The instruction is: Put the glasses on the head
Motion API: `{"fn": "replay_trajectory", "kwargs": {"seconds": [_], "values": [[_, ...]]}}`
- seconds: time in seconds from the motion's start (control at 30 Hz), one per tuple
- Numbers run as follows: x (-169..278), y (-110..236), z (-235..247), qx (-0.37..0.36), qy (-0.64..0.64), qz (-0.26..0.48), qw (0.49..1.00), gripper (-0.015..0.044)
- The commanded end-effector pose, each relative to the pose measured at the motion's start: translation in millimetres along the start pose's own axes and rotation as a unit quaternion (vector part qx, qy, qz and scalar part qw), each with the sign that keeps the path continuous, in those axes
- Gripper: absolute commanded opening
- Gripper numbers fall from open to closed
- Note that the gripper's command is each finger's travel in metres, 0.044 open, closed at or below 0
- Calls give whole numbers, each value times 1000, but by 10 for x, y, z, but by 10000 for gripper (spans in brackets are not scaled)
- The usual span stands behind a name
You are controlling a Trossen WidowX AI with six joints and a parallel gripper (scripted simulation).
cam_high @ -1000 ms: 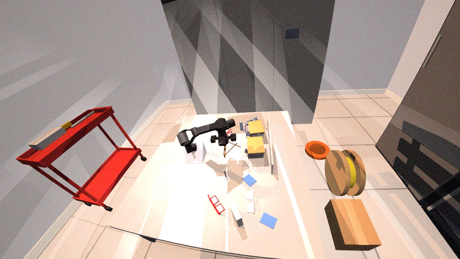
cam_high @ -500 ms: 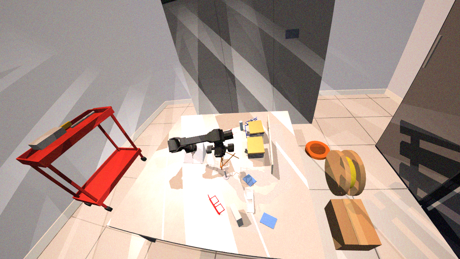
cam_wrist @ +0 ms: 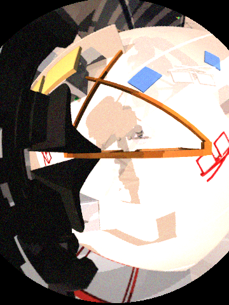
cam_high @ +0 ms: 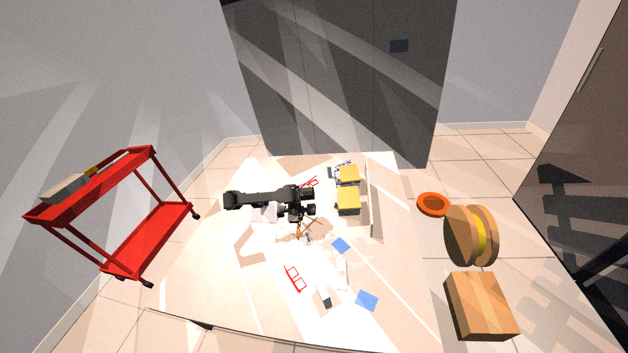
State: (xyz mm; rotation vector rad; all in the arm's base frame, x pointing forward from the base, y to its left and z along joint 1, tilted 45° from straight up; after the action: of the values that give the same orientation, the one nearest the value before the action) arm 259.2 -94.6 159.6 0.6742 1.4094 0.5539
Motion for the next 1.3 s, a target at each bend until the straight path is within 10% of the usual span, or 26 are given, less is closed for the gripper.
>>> {"fn": "replay_trajectory", "kwargs": {"seconds": [0.0,1.27], "values": [[-2,-144,-20,4,4,-2,1000,0],[67,-538,-175,4,4,-4,1000,0]]}}
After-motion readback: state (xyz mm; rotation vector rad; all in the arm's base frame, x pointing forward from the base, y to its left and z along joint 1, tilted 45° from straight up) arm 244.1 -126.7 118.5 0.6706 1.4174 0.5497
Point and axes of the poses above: the point midway between the two fingers, 35 mm back from their tips, its own y axis back along the fingers, its own z axis across the jaws, x = y × z, the point moved 1 cm from there along y, back along the fingers, and after that the axes turned 7 degrees about -y, right-handed, at the moved point
